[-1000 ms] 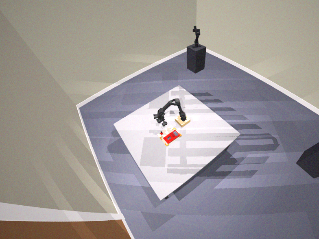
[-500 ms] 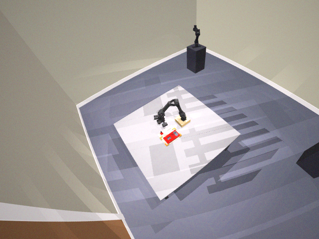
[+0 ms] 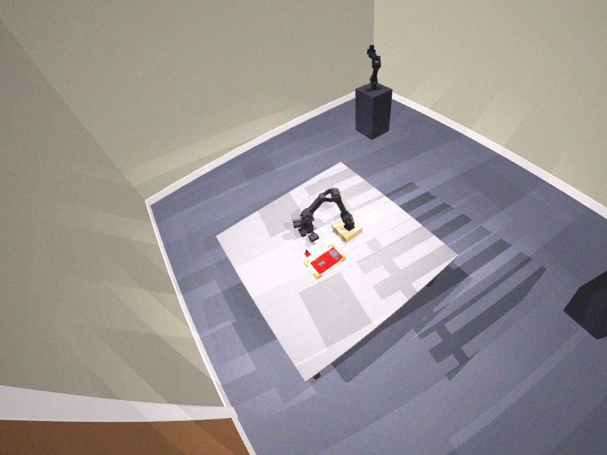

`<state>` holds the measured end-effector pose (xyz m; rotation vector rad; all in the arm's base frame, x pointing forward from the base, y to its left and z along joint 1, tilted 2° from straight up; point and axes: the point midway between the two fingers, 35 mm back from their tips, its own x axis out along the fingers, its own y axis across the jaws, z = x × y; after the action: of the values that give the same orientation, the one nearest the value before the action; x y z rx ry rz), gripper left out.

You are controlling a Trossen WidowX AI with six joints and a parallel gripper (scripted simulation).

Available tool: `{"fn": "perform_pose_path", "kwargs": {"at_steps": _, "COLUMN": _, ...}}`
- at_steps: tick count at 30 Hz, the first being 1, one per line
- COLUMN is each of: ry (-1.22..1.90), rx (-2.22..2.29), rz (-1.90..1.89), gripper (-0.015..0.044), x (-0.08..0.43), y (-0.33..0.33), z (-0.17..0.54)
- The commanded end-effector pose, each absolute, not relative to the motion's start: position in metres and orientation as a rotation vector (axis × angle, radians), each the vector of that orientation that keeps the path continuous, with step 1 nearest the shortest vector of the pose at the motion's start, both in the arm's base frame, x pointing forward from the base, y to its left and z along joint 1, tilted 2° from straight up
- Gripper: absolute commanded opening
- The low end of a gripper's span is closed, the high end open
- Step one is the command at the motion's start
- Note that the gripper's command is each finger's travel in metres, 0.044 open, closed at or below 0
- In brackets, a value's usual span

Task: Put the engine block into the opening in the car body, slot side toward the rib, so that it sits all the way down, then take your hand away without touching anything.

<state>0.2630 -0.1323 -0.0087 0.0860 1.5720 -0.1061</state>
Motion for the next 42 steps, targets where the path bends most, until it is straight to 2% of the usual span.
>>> {"fn": "perform_pose_path", "kwargs": {"at_steps": 1, "ry": 1.568, "rx": 0.083, "rz": -0.11, "gripper": 0.0105, "x": 0.263, "y": -0.134, "z": -0.009}}
{"fn": "perform_pose_path", "kwargs": {"at_steps": 5, "ry": 1.536, "rx": 0.071, "rz": -0.108, "gripper": 0.0, "x": 0.269, "y": -0.138, "z": -0.005}}
{"fn": "perform_pose_path", "kwargs": {"at_steps": 42, "ry": 1.563, "rx": 0.081, "rz": -0.111, "gripper": 0.0, "x": 0.269, "y": -0.134, "z": 0.098}}
